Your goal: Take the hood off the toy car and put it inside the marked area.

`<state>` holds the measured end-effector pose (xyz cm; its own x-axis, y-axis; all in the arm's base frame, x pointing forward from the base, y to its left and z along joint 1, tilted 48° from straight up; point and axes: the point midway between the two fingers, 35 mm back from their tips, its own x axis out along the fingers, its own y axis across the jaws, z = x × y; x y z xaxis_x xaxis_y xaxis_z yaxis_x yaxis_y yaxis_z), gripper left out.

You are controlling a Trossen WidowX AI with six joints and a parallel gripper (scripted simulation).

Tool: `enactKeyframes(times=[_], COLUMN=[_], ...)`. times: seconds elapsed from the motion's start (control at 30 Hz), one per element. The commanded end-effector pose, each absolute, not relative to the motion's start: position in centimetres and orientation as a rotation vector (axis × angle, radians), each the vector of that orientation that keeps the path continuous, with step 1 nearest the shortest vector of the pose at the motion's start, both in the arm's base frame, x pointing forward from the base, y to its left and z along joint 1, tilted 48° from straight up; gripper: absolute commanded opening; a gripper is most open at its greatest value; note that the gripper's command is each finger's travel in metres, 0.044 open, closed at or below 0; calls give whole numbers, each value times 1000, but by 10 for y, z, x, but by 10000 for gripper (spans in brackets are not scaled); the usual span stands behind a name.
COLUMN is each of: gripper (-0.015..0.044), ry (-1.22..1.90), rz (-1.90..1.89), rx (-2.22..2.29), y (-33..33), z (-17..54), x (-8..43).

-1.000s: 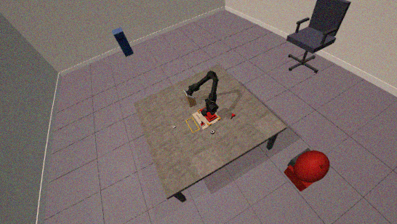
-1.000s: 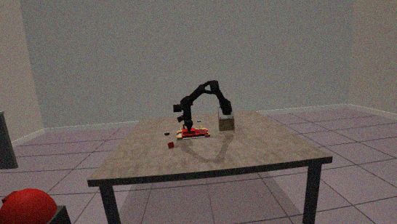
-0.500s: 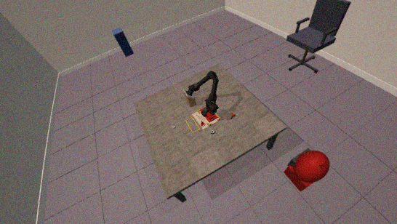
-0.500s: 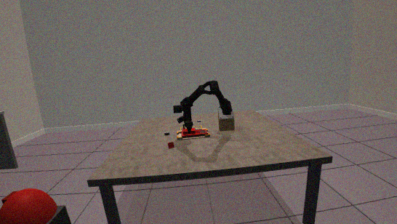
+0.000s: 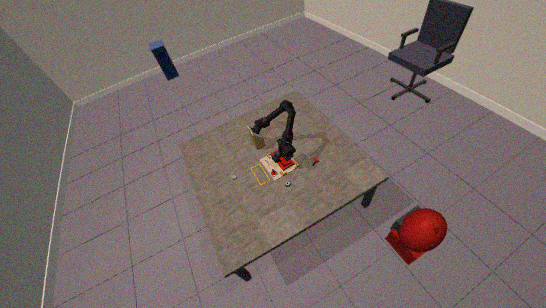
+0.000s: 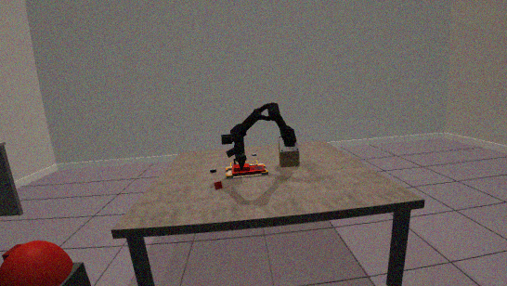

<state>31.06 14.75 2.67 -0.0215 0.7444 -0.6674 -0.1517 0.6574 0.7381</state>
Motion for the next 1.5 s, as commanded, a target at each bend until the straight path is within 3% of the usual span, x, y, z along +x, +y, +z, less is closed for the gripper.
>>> enactKeyframes(times=[0.0, 0.27, 0.3, 1.47], gripper=[216, 6, 0, 0], ry=[1423, 1423, 1423, 1423], rz=[773, 772, 772, 769], rx=[533, 532, 532, 533], y=[148, 144, 143, 126], z=[27, 30, 31, 46], x=[310, 311, 311, 312])
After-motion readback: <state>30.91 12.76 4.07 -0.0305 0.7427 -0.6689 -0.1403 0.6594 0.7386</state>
